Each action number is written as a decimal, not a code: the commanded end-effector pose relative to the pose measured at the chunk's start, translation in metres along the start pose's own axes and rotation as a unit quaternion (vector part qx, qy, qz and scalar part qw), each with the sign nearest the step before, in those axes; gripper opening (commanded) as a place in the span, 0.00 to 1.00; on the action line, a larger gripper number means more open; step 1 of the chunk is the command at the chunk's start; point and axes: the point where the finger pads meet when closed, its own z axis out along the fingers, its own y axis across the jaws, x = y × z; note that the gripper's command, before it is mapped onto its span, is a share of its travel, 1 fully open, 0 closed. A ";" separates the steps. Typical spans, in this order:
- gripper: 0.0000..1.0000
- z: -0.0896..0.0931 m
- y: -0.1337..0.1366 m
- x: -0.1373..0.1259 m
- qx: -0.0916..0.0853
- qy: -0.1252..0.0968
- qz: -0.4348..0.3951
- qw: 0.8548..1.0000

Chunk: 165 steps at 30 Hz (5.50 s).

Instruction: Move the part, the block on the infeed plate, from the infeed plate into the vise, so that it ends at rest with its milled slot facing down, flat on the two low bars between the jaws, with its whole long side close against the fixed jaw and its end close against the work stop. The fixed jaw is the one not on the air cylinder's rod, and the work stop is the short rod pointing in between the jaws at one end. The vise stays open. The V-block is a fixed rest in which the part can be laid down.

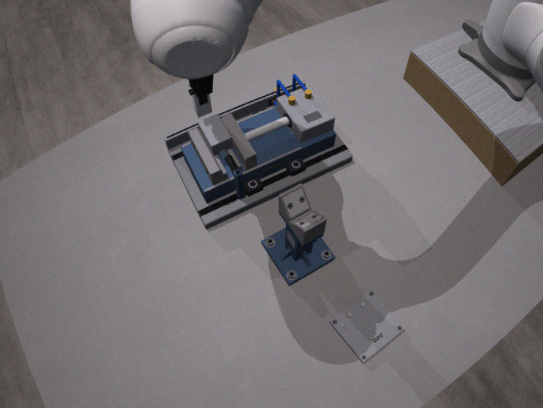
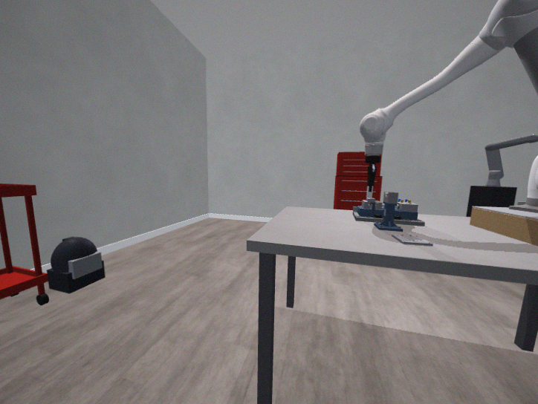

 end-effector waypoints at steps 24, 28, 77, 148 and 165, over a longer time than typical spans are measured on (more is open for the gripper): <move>0.00 0.005 0.008 0.004 -0.002 0.003 0.001 1.000; 0.00 0.005 0.009 0.004 -0.002 0.003 0.001 1.000; 0.00 0.005 0.022 0.004 -0.002 0.003 0.001 1.000; 0.00 0.005 0.031 0.004 -0.002 0.003 0.001 1.000; 0.00 0.005 0.031 0.004 -0.002 0.003 0.001 1.000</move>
